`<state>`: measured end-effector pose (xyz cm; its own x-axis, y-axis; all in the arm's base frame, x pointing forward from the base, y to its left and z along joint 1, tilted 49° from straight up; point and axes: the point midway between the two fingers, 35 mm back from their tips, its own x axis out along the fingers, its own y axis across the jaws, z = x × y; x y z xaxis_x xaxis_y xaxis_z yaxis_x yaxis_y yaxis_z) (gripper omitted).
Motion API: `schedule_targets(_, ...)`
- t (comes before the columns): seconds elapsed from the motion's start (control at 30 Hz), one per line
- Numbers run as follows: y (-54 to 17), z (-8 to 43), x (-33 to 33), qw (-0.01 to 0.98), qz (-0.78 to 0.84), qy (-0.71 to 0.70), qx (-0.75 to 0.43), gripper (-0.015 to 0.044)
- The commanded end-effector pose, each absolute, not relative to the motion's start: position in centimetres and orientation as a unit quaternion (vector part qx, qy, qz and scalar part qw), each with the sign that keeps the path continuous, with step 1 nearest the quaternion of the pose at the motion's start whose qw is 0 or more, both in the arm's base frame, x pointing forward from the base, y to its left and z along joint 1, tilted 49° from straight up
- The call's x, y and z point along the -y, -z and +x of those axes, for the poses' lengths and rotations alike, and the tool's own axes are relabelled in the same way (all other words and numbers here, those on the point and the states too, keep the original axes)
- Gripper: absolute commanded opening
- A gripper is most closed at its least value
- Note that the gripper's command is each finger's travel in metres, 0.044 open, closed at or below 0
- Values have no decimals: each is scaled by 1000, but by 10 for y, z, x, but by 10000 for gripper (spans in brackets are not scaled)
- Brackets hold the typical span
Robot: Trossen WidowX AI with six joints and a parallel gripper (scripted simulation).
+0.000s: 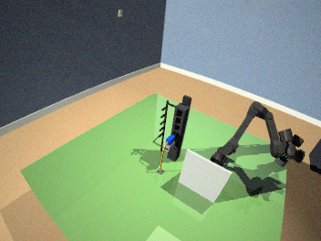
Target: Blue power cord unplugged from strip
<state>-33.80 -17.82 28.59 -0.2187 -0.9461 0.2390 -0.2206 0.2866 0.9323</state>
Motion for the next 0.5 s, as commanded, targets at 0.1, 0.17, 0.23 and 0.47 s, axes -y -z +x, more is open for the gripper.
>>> schedule_targets(0.1,-282,-335,188,446,449,401,662,295)
schedule_targets(0.17,-277,-331,200,446,464,394,656,243)
schedule_targets(0.23,-273,-327,212,448,473,389,651,190)
schedule_targets(0.47,-277,-319,242,471,469,399,631,160)
